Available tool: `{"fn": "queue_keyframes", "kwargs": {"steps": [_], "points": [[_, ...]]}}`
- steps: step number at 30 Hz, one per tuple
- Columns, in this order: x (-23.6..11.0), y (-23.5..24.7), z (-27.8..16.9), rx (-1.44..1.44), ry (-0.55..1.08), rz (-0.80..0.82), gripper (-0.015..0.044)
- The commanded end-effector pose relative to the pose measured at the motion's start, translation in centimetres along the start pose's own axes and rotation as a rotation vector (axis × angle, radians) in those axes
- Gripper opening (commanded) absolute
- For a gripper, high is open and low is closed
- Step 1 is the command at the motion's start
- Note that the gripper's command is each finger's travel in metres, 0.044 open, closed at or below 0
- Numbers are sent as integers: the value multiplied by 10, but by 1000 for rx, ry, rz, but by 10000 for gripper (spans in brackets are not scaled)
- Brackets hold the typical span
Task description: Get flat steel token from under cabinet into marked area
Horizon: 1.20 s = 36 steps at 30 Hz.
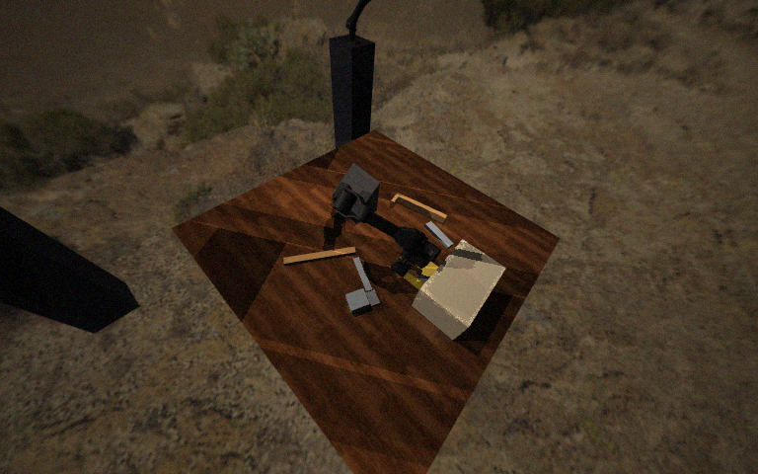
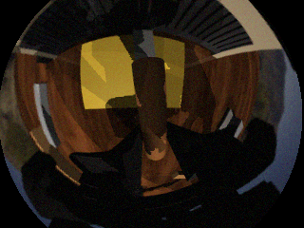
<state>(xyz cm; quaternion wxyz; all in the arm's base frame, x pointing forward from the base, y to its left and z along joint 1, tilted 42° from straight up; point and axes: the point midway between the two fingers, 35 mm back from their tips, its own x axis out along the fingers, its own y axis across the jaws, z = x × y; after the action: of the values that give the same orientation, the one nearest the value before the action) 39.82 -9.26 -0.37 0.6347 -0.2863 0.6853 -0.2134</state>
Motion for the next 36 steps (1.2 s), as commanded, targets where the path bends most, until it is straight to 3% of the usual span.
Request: {"fn": "queue_keyframes", "kwargs": {"steps": [1, 36], "points": [[1, 1, -7, -7, 5, 2, 0], [1, -1, -39, -8, 6, 2, 0]]}}
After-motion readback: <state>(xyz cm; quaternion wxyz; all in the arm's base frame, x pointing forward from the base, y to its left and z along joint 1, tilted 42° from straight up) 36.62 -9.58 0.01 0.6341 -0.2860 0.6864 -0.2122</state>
